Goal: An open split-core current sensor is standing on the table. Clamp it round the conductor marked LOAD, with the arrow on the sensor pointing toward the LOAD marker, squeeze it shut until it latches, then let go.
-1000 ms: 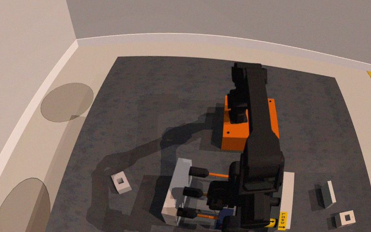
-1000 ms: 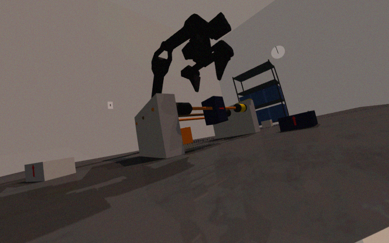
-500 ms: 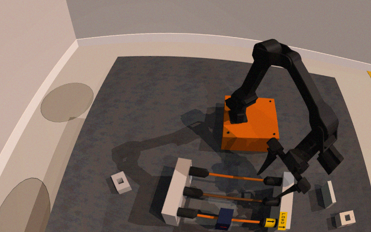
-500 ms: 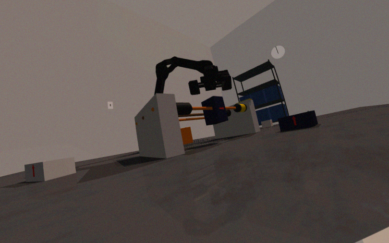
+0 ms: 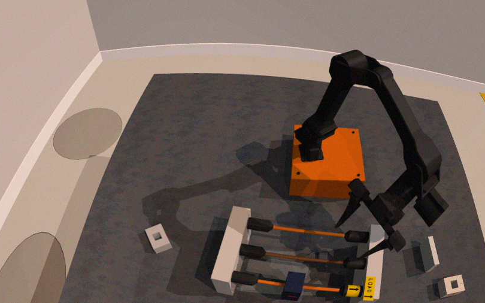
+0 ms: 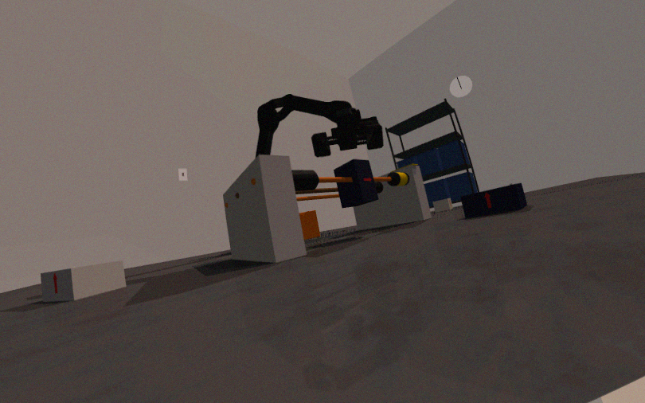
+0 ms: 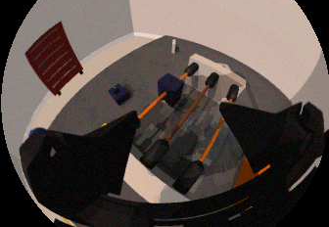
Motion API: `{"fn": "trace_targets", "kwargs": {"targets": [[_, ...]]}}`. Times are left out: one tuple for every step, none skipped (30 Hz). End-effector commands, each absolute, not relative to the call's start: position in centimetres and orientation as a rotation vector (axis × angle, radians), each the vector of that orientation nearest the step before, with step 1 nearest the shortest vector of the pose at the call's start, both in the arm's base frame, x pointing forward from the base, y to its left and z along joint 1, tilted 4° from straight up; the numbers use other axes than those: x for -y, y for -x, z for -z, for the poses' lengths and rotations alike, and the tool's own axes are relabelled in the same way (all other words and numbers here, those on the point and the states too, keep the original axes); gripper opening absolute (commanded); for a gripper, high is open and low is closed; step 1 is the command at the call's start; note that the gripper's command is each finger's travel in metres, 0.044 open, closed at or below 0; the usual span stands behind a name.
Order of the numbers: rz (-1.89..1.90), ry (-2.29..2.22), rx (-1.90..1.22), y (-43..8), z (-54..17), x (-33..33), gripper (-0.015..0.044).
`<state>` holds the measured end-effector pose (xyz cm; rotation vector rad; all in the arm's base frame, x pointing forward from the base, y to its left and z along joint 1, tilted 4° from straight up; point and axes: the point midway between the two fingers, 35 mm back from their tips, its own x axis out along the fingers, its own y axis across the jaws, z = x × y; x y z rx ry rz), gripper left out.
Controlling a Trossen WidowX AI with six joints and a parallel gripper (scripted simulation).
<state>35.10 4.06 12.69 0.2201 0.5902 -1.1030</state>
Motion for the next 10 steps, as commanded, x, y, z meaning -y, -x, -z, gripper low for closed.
{"fn": "trace_targets", "kwargs": {"targets": [[1.103,-0.221,-0.592,-35.1,-12.7,-4.1,0.0440],[1.103,-0.221,-0.592,-35.1,-12.7,-4.1,0.0440],[1.103,-0.221,-0.592,-35.1,-12.7,-4.1,0.0440],[1.103,-0.221,-0.592,-35.1,-12.7,-4.1,0.0440],[1.109,-0.230,-0.599,-35.2,-12.6,-4.0,0.0440],[1.128,-0.260,-0.621,-35.5,-12.5,-3.6,0.0440],[1.159,-0.310,-0.656,-35.9,-12.4,-2.9,0.0440],[1.197,-0.376,-0.698,-36.4,-12.2,-2.1,0.0440],[1.232,-0.444,-0.739,-36.9,-12.1,-1.2,0.0440],[1.144,-0.307,-0.671,-35.7,-12.3,-3.5,0.0440]]}}
